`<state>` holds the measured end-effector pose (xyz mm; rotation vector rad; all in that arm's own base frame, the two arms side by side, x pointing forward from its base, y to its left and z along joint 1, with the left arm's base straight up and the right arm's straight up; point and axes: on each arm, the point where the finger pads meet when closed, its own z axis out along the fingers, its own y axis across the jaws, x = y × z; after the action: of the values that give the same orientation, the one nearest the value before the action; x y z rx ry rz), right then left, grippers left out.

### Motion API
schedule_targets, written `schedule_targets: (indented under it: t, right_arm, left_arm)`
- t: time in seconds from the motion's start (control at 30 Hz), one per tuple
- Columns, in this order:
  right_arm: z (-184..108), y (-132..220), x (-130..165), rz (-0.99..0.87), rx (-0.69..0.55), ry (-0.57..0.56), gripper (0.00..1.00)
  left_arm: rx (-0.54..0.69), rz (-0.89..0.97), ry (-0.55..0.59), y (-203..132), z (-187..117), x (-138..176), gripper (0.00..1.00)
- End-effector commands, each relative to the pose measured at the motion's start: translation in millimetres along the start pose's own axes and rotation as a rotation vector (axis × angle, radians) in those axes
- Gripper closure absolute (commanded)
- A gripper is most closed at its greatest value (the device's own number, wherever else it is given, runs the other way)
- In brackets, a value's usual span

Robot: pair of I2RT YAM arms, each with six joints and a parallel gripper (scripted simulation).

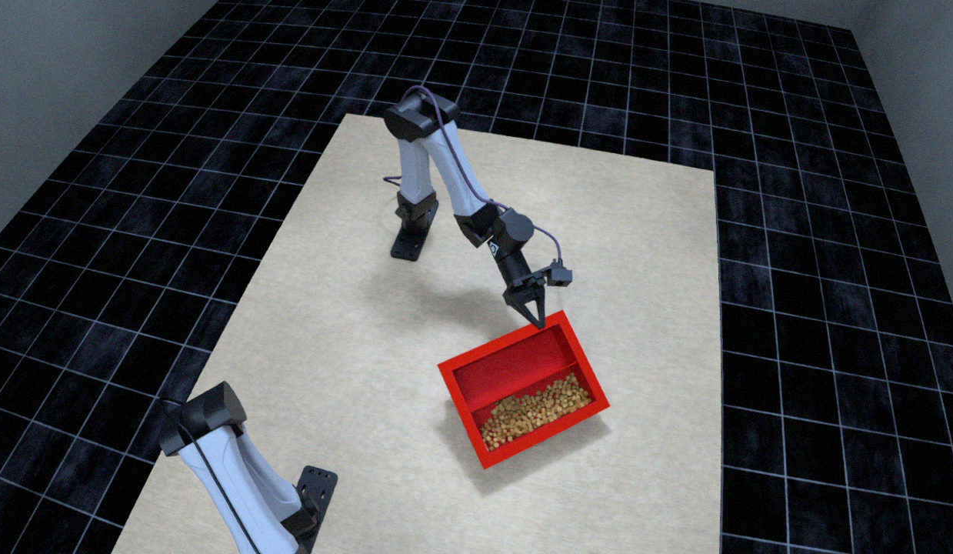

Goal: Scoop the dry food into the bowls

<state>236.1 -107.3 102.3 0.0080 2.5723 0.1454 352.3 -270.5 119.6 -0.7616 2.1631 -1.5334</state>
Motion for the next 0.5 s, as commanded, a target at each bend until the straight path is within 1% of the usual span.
schedule_targets:
  t: [0.0, 0.37, 0.47]
  right_arm:
    - [-10.9, -3.1, -13.8, -0.023, 0.041, -0.020, 1.00]
    - [-10.5, -3.8, -16.6, -0.036, 0.070, 0.012, 1.00]
    - [-8.4, -3.4, -14.8, -0.033, 0.071, 0.036, 1.00]
  left_arm:
    - [0.120, 0.059, 0.015, -47.7, -3.4, 2.5, 1.00]
    - [0.120, 0.059, 0.015, -47.7, -3.4, 2.5, 1.00]
    - [0.120, 0.059, 0.015, -47.7, -3.4, 2.5, 1.00]
